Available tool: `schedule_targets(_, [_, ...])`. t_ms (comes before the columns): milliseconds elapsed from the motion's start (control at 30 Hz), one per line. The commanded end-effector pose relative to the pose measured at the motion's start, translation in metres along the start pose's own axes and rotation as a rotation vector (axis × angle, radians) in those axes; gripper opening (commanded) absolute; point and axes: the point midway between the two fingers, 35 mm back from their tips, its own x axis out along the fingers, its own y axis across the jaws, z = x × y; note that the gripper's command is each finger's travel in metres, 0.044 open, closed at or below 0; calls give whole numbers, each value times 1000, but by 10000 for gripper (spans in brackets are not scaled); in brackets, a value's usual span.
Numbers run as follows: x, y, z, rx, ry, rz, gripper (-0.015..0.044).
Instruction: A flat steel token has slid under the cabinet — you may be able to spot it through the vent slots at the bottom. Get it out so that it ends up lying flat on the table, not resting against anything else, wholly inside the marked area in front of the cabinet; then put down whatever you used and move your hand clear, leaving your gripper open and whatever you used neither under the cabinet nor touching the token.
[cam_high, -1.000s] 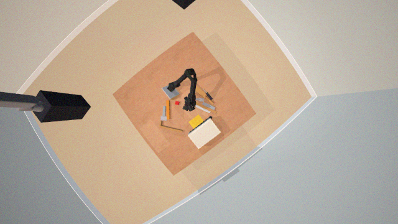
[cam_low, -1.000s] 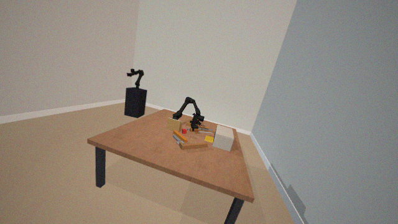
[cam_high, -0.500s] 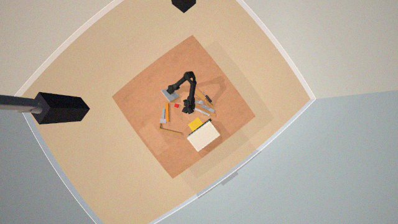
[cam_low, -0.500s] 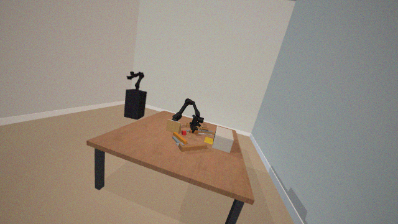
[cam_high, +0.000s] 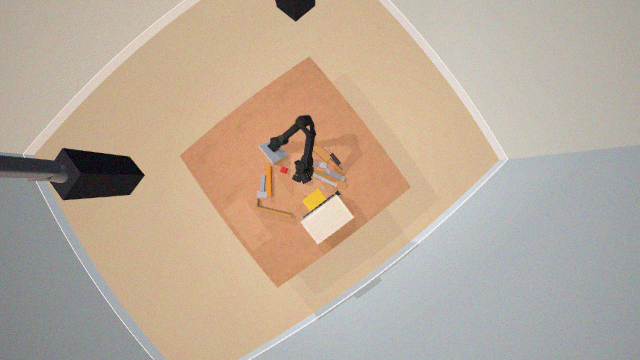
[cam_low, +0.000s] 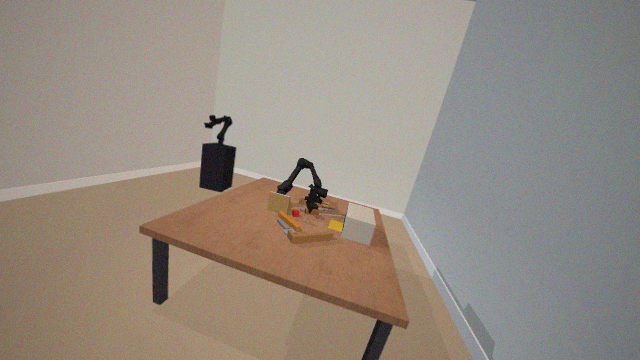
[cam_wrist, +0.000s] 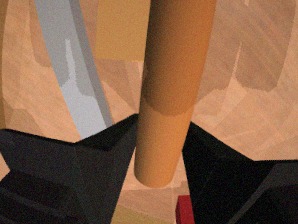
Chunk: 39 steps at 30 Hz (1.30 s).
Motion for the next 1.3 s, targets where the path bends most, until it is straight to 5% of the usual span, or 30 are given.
schedule_targets(0, [0,0,0,-5,0,-1,112])
schedule_targets(267, [0,0,0,-5,0,-1,0])
schedule_targets(1267, [-3,-1,-3,71,-1,2,0])
